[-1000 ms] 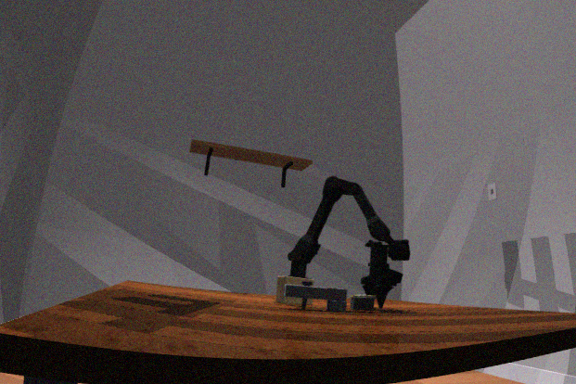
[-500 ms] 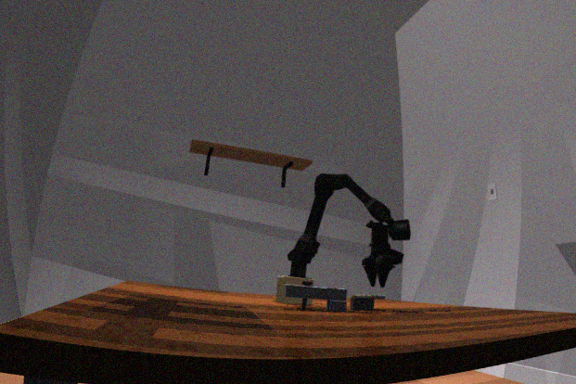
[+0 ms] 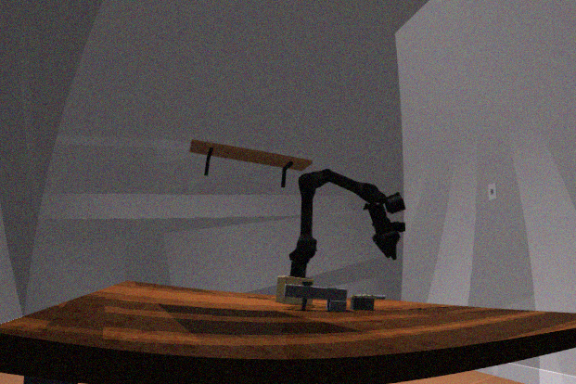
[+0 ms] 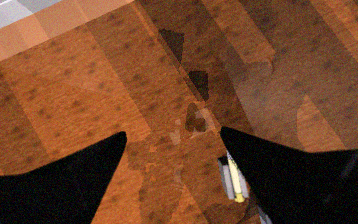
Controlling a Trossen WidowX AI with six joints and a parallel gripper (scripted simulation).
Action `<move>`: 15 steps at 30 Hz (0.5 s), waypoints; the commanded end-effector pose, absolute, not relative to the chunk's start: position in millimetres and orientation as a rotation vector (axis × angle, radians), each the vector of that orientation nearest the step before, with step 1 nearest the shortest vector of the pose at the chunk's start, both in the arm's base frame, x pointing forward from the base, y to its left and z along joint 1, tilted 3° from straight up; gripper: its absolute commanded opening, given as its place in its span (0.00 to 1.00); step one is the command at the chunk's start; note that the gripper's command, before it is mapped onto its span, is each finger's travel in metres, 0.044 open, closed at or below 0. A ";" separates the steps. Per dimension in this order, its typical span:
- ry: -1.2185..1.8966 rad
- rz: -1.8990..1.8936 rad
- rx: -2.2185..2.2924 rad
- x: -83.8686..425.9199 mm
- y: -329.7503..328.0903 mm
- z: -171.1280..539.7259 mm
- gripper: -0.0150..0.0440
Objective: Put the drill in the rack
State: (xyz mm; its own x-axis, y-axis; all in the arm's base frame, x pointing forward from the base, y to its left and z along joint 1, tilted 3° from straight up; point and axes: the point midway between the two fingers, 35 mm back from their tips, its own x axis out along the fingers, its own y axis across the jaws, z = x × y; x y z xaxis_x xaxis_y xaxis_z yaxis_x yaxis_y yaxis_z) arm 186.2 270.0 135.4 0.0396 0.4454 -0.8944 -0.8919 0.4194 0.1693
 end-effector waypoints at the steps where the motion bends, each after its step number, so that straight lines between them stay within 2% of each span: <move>1: 1.069 1.168 -0.343 151.3 289.9 176.9 1.00; 8: 1.081 1.360 -0.039 69.3 300.5 256.7 1.00; 15: 1.189 1.599 0.215 -16.6 268.8 331.4 1.00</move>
